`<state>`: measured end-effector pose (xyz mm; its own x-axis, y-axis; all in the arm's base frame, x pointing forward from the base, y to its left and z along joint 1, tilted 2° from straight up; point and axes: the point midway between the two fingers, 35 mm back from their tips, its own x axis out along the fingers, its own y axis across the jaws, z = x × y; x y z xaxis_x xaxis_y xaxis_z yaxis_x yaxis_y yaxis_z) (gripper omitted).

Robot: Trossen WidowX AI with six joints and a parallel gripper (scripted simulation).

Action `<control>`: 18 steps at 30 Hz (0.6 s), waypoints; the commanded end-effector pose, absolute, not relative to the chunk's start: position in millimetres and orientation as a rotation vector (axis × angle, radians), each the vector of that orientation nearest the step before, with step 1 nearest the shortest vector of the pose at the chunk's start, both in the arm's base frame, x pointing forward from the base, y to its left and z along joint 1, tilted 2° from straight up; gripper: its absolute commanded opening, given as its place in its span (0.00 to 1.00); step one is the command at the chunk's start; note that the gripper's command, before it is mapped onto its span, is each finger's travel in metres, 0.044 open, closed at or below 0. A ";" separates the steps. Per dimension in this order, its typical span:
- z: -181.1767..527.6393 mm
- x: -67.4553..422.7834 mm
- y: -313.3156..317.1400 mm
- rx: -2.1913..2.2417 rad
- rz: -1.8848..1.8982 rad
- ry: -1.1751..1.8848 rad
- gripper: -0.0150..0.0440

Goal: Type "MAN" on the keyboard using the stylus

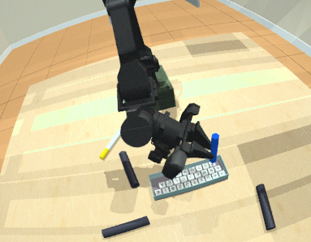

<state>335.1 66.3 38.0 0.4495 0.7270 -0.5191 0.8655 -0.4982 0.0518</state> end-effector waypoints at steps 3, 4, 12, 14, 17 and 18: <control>30.6 332.7 66.6 2.401 -0.650 1.365 0.25; 30.6 332.7 66.6 2.401 -0.650 1.365 0.25; 25.5 333.3 65.9 2.401 -0.651 1.365 0.39; 26.1 333.4 65.9 2.401 -0.651 1.365 0.39; 26.0 333.4 65.9 2.401 -0.651 1.365 0.39; 25.5 333.5 65.9 2.401 -0.651 1.365 0.39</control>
<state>333.5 66.0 27.1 0.4457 0.7268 -0.5226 0.8649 -0.5002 0.0419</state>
